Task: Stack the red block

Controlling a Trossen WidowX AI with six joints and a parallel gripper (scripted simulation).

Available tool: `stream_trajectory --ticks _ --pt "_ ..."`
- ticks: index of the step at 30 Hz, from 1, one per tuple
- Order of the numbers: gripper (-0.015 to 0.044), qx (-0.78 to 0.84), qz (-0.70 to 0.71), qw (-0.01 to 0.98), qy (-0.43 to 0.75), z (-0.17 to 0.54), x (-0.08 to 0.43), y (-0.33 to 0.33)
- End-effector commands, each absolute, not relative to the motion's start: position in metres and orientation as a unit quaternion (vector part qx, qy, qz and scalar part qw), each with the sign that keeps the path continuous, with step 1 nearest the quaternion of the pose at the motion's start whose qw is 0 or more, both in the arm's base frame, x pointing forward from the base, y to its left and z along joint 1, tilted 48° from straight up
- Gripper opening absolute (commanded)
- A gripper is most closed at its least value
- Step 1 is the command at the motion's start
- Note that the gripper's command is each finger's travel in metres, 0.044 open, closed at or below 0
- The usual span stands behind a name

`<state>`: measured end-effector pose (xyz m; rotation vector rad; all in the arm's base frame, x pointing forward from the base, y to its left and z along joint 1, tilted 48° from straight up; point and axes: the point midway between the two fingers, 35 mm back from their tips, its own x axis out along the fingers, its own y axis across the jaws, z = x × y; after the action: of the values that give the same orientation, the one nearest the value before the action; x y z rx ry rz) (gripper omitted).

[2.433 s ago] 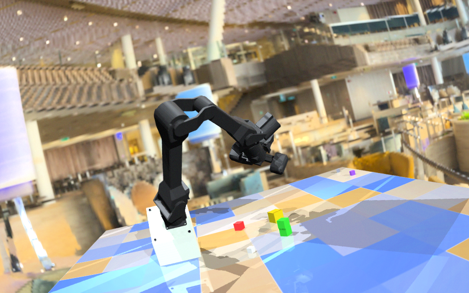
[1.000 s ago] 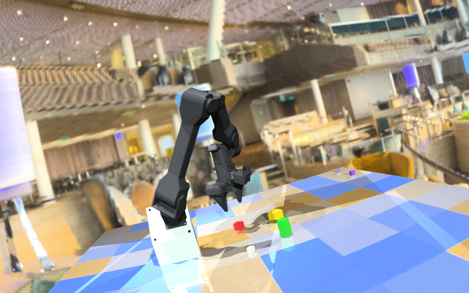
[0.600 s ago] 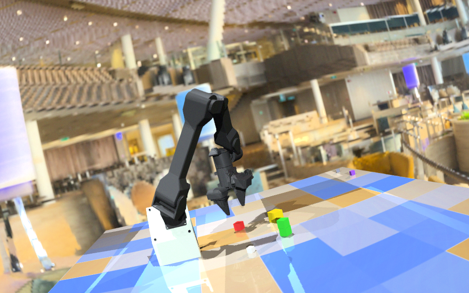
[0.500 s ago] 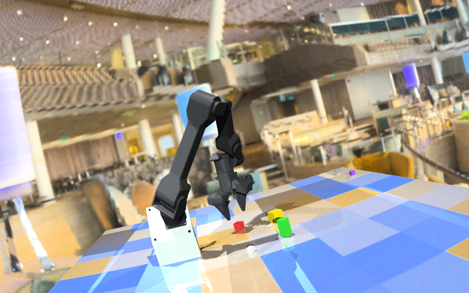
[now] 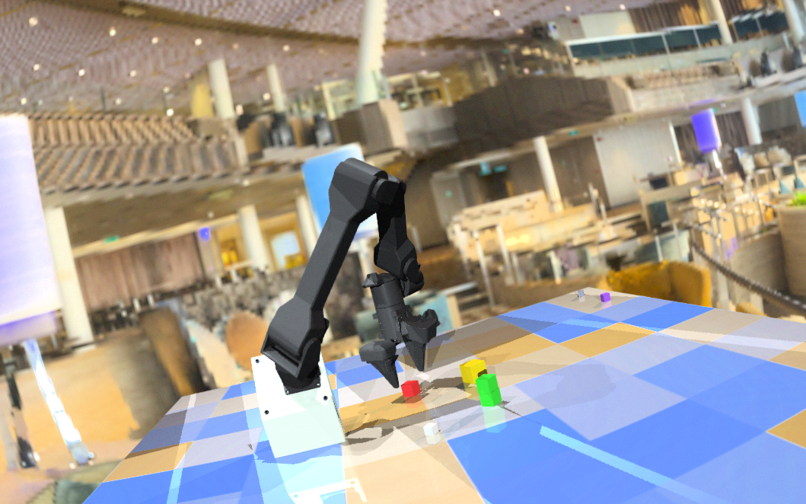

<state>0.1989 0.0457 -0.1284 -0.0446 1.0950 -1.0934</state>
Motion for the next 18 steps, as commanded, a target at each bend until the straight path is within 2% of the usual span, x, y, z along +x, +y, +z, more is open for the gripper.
stream_trajectory --ticks 1,18 --pt "0.0440 -0.027 -0.495 0.713 0.496 -0.134 0.197 0.038" --pt "0.0440 -0.027 -0.496 0.713 0.495 -0.144 0.197 0.026"
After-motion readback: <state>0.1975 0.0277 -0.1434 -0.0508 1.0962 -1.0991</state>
